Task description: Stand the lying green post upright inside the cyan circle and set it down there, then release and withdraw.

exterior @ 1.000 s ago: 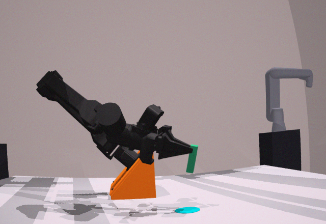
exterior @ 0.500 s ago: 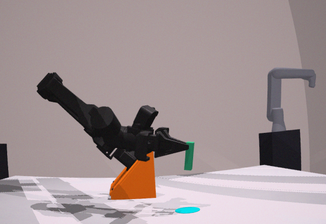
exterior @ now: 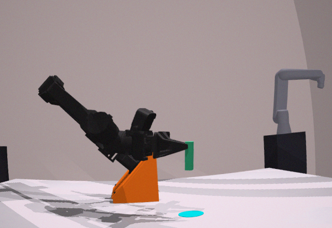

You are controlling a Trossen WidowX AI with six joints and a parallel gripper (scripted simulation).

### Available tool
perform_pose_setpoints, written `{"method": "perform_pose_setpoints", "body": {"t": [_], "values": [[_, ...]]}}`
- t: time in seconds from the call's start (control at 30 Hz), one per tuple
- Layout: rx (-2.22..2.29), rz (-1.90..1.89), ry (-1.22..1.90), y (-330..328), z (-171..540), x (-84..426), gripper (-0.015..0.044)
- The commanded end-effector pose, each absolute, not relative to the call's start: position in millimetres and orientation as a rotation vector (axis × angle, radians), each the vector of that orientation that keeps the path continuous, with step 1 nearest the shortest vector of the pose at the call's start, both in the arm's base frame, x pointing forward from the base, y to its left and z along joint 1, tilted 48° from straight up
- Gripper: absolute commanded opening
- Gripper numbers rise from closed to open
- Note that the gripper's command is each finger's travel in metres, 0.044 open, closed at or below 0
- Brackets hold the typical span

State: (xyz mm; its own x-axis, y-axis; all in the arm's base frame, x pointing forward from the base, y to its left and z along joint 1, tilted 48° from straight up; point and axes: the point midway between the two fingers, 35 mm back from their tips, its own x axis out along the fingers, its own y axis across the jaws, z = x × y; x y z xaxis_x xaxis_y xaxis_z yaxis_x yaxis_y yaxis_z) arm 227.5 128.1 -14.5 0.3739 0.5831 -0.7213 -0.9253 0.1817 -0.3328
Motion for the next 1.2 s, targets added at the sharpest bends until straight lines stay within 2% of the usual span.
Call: {"method": "perform_pose_setpoints", "body": {"t": [0.0,0.5,1.17], "values": [[-0.845,1.129,0.471,127,-14,226,0.0023],[-0.846,1.130,0.472,126,-15,226,0.0023],[-0.855,1.135,0.486,83,-54,235,0.0023]]}}
